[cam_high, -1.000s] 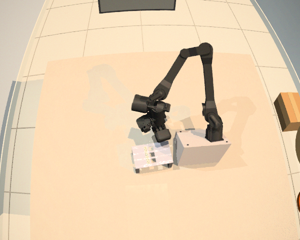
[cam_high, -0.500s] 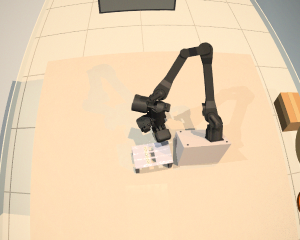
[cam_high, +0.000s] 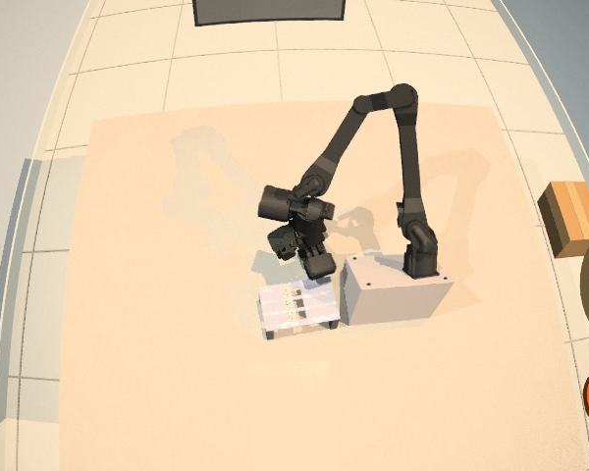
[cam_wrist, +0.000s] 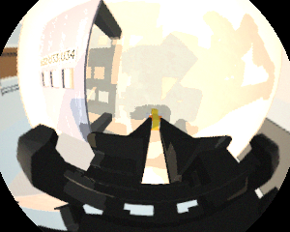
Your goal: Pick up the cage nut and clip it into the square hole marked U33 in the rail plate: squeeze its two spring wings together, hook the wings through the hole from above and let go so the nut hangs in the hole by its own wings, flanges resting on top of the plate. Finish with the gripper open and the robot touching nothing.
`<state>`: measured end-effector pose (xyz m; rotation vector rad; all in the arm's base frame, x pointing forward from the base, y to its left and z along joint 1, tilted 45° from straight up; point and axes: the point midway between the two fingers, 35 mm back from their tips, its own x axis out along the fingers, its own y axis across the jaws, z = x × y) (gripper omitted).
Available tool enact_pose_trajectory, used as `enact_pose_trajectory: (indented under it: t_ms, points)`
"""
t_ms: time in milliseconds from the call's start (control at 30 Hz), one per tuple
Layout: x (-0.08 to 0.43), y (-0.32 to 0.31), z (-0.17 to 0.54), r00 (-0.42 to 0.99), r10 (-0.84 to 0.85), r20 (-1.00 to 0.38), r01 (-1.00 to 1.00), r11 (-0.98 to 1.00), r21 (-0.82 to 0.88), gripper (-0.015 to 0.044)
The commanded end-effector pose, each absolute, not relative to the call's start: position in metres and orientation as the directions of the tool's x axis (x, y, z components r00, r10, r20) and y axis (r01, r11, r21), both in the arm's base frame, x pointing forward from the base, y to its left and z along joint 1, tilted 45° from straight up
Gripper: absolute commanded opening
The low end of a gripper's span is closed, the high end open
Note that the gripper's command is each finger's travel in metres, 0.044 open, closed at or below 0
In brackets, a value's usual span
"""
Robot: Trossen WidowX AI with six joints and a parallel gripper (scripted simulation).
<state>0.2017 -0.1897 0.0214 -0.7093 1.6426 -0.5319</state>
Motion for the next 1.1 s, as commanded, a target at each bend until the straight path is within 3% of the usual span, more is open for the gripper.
enact_pose_trajectory:
  t_ms: [0, 767, 1067]
  points:
    - [0.204, -0.185, 0.026, -0.104, -0.703, -0.704, -0.158, 0.710, -0.686, 0.0029]
    - [0.213, -0.114, 0.089, -0.101, -0.699, -0.708, -0.158, 0.714, -0.682, 0.0029]
    - [0.221, -0.102, 0.081, -0.099, -0.696, -0.711, -0.138, 0.718, -0.683, 0.0029]
